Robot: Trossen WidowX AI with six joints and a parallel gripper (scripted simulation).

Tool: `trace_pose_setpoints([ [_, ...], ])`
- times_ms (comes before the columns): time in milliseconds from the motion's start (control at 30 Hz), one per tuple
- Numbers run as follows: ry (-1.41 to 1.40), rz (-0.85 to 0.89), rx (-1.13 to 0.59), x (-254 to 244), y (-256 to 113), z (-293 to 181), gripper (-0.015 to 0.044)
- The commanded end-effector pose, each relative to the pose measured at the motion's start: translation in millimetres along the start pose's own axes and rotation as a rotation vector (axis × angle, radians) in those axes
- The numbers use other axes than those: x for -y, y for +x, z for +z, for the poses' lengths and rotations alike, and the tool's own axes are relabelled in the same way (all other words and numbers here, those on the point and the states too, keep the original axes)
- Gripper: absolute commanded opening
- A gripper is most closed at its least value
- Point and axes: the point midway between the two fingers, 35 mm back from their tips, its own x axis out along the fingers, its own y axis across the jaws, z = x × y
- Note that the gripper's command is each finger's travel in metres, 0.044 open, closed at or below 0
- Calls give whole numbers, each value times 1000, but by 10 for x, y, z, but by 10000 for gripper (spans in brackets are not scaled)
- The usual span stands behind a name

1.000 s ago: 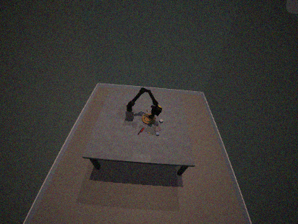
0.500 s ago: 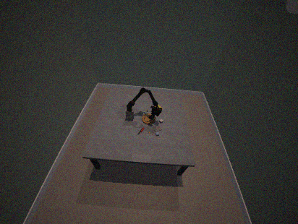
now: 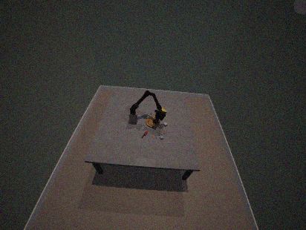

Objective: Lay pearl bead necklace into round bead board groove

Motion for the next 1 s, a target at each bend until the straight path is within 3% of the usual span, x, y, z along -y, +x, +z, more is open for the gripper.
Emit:
trace_pose_setpoints([
  [0, 15, 3, -7, 24, 39, -15, 120],
  [67, 15, 3, -7, 24, 39, -15, 120],
  [233, 3, 0, -2, 10, 16, -7, 0],
  [967, 3, 0, -2, 10, 16, -7, 0],
])
